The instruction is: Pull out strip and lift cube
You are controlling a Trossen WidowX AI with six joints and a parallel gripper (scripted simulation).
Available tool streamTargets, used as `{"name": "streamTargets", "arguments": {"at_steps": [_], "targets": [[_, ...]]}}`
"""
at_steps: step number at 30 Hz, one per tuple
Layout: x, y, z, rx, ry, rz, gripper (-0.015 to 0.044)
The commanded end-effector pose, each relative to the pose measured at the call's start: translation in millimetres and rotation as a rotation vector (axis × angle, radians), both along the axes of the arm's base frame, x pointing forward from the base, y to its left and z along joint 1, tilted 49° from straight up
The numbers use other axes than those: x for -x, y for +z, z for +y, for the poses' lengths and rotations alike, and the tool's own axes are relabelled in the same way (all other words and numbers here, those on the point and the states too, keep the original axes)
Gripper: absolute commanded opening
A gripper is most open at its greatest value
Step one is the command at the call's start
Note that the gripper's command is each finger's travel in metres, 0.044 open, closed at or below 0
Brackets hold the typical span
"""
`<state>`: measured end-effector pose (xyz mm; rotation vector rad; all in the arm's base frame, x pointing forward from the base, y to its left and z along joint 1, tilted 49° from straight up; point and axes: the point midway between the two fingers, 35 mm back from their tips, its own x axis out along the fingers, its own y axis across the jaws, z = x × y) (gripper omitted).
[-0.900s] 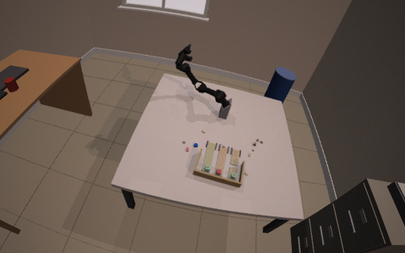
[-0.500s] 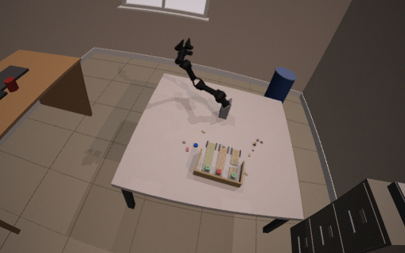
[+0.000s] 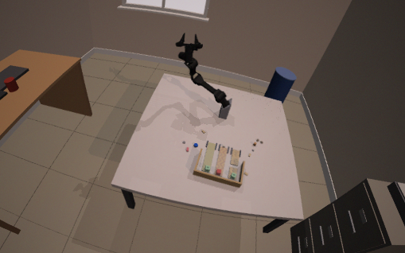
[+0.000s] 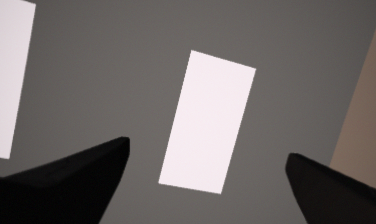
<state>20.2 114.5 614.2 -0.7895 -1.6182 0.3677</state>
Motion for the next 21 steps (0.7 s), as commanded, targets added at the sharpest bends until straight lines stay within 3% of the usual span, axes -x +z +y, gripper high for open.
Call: {"name": "streamTargets", "arguments": {"at_steps": [1,11,21], "targets": [[-67.5,-16.9,18.4,-0.02,-0.015,0.23,0.04],[-217.9,-105.0,45.5,-0.06,-0.154,0.748,0.04],[-323.6,-233.5,37.9,-0.168,-0.401,1.194,0.04]]}}
